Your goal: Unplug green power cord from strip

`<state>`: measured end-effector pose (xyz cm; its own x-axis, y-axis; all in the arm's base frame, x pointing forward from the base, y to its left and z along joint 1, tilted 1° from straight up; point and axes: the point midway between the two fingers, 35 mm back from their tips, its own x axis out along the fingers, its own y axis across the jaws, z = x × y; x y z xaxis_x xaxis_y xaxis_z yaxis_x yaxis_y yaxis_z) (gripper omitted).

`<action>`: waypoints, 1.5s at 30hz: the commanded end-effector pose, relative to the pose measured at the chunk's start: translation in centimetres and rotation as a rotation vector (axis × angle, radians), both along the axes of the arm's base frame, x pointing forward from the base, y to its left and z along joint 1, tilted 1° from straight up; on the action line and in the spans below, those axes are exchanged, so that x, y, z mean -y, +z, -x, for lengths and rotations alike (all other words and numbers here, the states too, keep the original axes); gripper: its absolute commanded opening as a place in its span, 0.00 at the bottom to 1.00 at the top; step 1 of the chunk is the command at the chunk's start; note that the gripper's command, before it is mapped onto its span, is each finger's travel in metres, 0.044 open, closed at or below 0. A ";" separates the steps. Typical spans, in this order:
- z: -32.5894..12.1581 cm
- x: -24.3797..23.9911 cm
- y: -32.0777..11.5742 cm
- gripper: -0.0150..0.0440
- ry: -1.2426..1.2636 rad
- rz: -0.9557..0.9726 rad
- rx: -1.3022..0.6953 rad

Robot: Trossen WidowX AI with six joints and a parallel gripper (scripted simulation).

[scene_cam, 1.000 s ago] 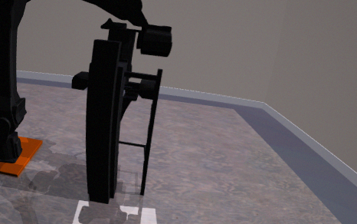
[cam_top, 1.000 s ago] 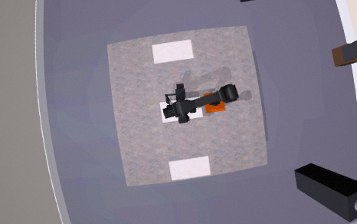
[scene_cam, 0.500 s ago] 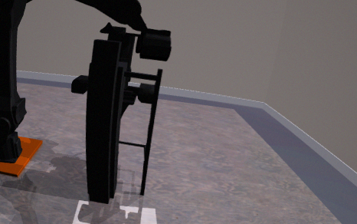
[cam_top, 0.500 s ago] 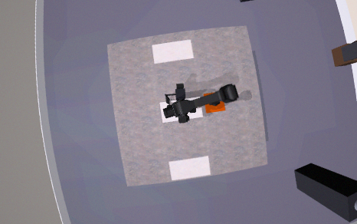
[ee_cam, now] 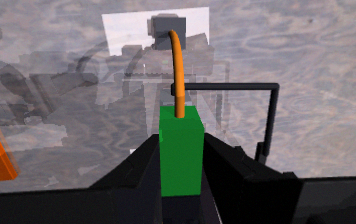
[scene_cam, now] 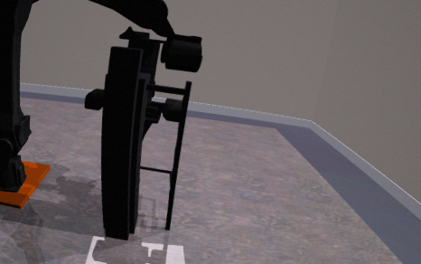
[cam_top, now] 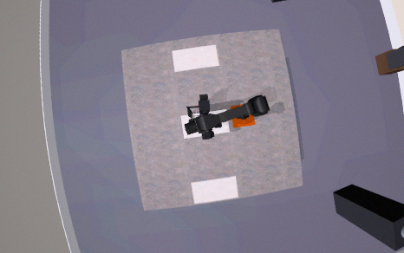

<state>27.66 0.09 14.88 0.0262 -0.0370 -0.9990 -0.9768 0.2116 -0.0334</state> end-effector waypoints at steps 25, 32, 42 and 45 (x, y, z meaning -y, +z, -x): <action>-0.9 -5.1 0.1 0.25 0.010 -0.028 0.006; -0.7 -4.0 0.1 0.52 -0.007 -0.022 0.000; -0.7 -4.1 0.3 0.53 -0.003 -0.023 0.001; -0.7 -4.1 1.0 0.53 0.012 -0.028 0.006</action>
